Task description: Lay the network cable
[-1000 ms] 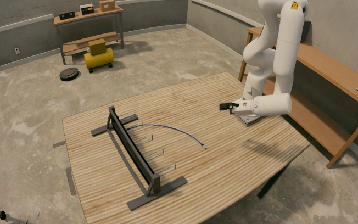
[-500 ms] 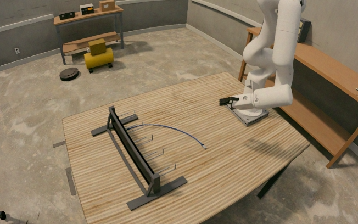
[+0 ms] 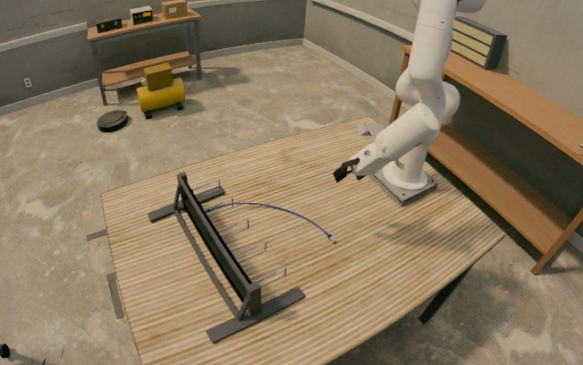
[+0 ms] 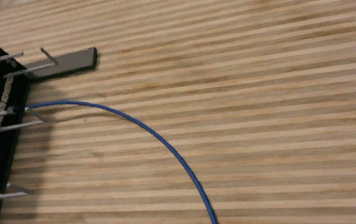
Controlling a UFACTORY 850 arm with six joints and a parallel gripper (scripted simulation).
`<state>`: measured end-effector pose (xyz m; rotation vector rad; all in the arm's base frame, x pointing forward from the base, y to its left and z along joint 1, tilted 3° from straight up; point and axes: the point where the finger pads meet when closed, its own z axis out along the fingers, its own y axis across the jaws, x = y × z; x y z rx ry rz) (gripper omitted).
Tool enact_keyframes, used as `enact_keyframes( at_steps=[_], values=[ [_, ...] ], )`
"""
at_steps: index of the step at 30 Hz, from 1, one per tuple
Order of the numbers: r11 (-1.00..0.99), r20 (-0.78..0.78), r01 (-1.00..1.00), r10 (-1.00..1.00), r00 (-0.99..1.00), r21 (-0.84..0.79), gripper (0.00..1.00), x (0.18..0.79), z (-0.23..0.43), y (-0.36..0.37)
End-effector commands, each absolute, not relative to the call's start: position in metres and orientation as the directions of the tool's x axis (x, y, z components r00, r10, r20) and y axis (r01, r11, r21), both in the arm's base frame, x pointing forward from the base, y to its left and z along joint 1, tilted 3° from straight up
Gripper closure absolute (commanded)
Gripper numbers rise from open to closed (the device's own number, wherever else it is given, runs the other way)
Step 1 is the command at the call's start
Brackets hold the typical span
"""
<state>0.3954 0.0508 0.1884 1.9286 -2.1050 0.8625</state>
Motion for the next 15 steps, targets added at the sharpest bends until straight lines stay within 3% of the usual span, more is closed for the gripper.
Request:
enact_keyframes(
  at_steps=[1,15],
  values=[
    [-0.018,0.429,-0.969,-0.898,-0.092,-0.245,0.0,0.405,0.18,0.041],
    [-0.107,0.259,-0.989,-0.963,0.076,-0.106,0.0,0.429,0.155,0.014]
  ],
)
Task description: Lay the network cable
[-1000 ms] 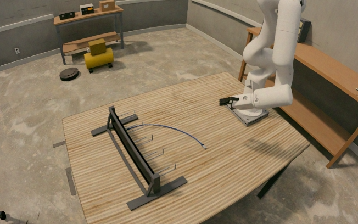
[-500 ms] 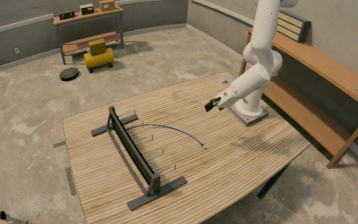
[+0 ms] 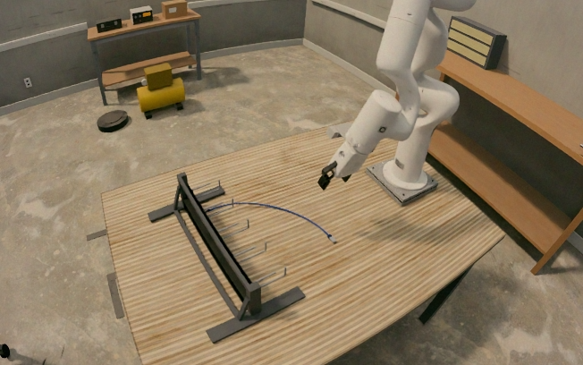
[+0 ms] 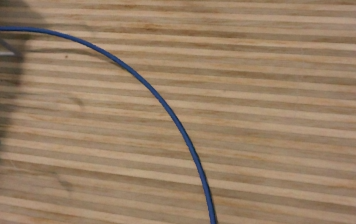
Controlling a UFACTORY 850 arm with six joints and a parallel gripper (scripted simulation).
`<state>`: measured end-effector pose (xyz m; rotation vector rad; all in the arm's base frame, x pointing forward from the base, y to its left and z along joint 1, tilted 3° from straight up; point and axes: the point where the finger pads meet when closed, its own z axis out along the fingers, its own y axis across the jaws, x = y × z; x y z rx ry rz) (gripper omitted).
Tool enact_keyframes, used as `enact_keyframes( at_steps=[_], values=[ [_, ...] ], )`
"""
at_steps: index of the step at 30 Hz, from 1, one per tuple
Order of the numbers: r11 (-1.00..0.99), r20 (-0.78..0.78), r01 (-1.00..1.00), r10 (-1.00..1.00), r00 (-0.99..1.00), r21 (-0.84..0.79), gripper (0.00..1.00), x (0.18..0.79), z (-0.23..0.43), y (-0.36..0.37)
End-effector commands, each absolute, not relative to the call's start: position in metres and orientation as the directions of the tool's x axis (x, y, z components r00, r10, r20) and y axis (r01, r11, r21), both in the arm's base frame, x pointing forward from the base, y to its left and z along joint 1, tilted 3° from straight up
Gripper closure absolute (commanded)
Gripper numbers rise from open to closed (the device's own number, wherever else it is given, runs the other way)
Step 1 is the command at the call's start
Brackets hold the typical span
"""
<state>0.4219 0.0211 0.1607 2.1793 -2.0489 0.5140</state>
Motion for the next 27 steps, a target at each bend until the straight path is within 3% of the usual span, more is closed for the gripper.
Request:
enact_keyframes(
  at_steps=[1,27],
  values=[
    [-0.113,0.248,-0.989,-0.965,0.087,-0.094,0.0,0.43,0.154,0.012],
    [-0.23,0.042,-0.973,-0.972,0.23,0.018,0.0,0.455,0.135,-0.015]
  ],
)
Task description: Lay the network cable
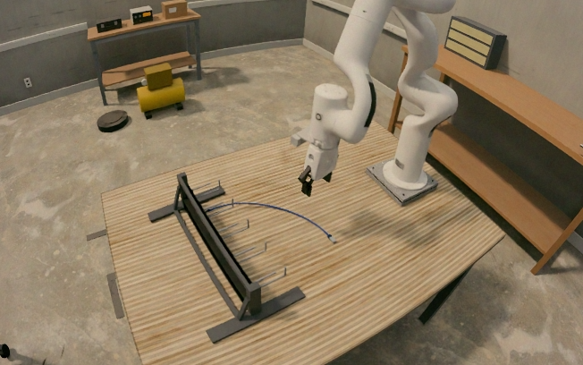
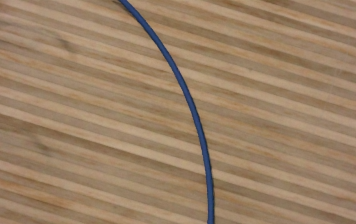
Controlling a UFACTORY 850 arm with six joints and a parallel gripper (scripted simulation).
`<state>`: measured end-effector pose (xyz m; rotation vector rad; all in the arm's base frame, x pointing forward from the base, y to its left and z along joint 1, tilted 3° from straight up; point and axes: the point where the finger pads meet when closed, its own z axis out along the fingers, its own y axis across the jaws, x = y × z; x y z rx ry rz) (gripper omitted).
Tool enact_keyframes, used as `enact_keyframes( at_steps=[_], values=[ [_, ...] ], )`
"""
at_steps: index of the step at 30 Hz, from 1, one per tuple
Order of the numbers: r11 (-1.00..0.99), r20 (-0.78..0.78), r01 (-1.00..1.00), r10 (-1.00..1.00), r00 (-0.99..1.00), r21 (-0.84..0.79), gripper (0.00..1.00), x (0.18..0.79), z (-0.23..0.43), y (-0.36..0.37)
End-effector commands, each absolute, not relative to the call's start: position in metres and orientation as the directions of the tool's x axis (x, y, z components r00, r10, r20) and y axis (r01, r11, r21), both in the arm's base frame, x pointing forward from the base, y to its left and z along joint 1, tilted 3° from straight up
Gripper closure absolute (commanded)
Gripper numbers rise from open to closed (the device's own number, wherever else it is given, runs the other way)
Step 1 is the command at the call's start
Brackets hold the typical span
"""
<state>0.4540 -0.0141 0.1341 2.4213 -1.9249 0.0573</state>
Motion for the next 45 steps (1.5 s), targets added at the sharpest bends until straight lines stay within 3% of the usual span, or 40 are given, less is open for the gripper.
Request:
enact_keyframes(
  at_steps=[1,4,5,45],
  values=[
    [-0.23,0.042,-0.973,-0.972,0.23,0.018,0.0,0.455,0.1345,-0.0148],
    [-0.23,0.042,-0.973,-0.972,0.23,0.018,0.0,0.455,0.1345,-0.0148],
    [-0.23,0.042,-0.973,-0.972,0.23,0.018,1.0,0.455,0.1345,-0.0148],
    [-0.284,0.042,-0.959,-0.958,0.285,0.021,1.0,0.4529,0.1347,-0.0133]
  ],
)
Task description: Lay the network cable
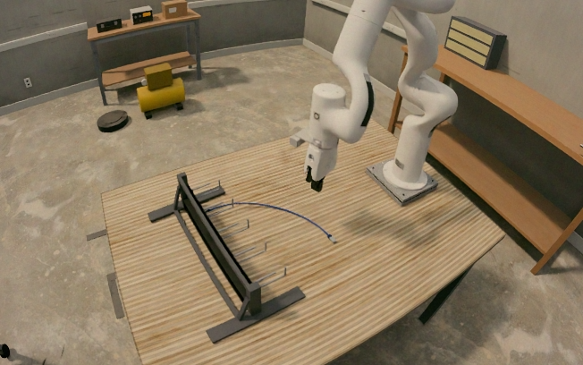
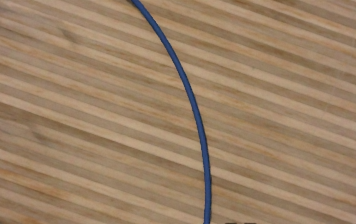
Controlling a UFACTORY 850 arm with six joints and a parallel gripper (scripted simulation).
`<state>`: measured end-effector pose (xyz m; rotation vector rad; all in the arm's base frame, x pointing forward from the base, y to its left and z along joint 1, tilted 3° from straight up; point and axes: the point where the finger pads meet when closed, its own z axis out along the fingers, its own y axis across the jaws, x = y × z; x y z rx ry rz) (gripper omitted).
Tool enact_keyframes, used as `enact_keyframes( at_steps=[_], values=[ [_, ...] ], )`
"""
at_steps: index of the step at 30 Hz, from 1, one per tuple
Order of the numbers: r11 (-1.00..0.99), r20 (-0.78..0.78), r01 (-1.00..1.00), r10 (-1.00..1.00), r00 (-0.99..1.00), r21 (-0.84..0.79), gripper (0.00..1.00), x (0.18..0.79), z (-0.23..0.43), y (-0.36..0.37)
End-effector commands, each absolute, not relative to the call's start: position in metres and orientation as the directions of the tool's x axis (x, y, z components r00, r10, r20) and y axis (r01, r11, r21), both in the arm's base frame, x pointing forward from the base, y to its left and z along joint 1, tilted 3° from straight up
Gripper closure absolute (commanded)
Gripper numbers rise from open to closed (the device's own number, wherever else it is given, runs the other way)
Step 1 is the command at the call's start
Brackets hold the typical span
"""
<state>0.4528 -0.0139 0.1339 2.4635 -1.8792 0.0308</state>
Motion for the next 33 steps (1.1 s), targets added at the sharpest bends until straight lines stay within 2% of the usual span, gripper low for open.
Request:
enact_keyframes(
  at_steps=[1,2,3,26,33],
  values=[
    [-0.288,0.041,-0.957,-0.957,0.289,0.022,1.0,0.453,0.135,-0.013],
    [-0.289,0.041,-0.957,-0.956,0.289,0.022,1.0,0.453,0.135,-0.013],
    [-0.289,0.041,-0.957,-0.956,0.289,0.022,0.65,0.453,0.135,-0.013],
    [-0.289,0.041,-0.957,-0.956,0.289,0.022,0.65,0.453,0.126,-0.014],
    [-0.289,0.041,-0.957,-0.956,0.289,0.022,0.65,0.452,0.106,-0.015]
  ],
)
